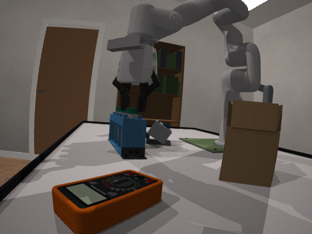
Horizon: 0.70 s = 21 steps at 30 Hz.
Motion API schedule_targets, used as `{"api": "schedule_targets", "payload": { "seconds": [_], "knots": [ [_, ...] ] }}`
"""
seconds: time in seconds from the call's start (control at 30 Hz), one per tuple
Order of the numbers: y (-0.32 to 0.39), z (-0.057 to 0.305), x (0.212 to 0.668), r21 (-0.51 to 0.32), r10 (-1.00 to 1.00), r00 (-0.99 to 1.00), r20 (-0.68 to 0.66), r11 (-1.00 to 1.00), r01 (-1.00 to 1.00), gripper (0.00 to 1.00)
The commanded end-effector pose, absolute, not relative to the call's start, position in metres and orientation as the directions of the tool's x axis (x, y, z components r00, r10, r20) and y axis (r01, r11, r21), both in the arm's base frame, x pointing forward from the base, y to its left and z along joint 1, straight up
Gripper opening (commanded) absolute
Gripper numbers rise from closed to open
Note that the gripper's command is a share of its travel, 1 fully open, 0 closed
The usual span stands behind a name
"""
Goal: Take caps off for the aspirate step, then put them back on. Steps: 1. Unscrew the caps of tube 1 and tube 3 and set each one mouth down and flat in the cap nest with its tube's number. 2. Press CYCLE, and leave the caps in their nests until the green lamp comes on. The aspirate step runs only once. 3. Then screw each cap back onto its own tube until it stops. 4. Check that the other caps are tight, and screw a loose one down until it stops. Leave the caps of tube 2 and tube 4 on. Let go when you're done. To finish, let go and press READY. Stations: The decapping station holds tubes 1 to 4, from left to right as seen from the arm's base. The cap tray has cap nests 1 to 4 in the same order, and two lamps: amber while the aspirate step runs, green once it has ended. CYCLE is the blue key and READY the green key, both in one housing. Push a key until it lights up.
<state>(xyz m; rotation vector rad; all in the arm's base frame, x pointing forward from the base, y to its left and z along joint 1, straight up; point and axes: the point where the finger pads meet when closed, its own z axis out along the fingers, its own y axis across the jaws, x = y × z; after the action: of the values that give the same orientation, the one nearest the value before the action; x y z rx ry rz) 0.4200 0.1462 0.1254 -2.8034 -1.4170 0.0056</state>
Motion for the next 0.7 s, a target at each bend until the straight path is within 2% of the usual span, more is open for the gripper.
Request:
{"api": "schedule_targets", "payload": {
  "seconds": [0.0,0.33,0.37,0.67],
  "knots": [
    [0.1466,0.1250,0.4213,-0.001,0.805,0.593,0.002,-0.593,0.805,0.46],
    [0.1466,0.1225,0.4213,-0.001,0.805,0.593,0.002,-0.593,0.805,0.46],
    [0.1466,0.1225,0.4213,-0.001,0.805,0.593,0.002,-0.593,0.805,0.00],
    [0.1466,0.1225,0.4213,-0.001,0.805,0.593,0.002,-0.593,0.805,0.00]
  ]
}}
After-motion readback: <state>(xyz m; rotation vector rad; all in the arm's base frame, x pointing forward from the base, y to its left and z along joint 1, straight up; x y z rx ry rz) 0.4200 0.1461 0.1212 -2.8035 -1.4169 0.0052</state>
